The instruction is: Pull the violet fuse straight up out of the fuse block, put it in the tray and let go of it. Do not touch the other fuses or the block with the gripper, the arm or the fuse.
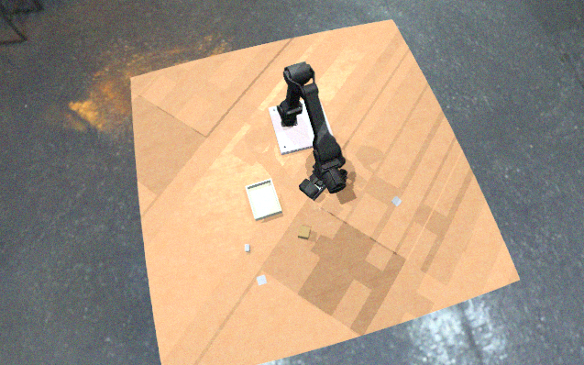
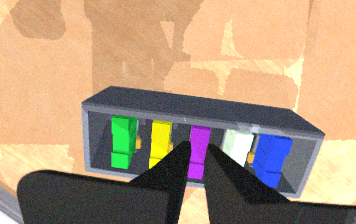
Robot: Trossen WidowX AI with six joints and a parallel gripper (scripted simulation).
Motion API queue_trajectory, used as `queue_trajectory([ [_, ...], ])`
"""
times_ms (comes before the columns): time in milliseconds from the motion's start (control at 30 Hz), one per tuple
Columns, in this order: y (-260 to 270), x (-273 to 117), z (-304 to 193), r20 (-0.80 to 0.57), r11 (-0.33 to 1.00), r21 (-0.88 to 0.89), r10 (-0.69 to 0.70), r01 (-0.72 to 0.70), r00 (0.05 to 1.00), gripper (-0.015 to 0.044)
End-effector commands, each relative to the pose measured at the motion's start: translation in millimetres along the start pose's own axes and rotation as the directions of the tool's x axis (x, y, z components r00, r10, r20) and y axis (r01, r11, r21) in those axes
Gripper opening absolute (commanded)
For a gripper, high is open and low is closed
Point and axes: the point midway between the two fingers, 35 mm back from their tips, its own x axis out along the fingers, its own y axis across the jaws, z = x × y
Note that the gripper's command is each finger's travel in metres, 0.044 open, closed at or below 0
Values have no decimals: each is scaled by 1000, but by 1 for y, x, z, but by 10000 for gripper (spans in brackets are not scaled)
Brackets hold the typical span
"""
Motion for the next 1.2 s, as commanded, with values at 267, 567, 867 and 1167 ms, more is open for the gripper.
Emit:
queue_trajectory([
  [267,0,-6,0,0,1000,0,-1,1,1000,0],
  [567,0,-10,1,0,1000,1,-1,1,1000,0],
  [867,0,-14,1,0,1000,1,-1,1,1000,0],
  [1167,0,-19,1,-1,1000,2,-2,2,1000,0],
])
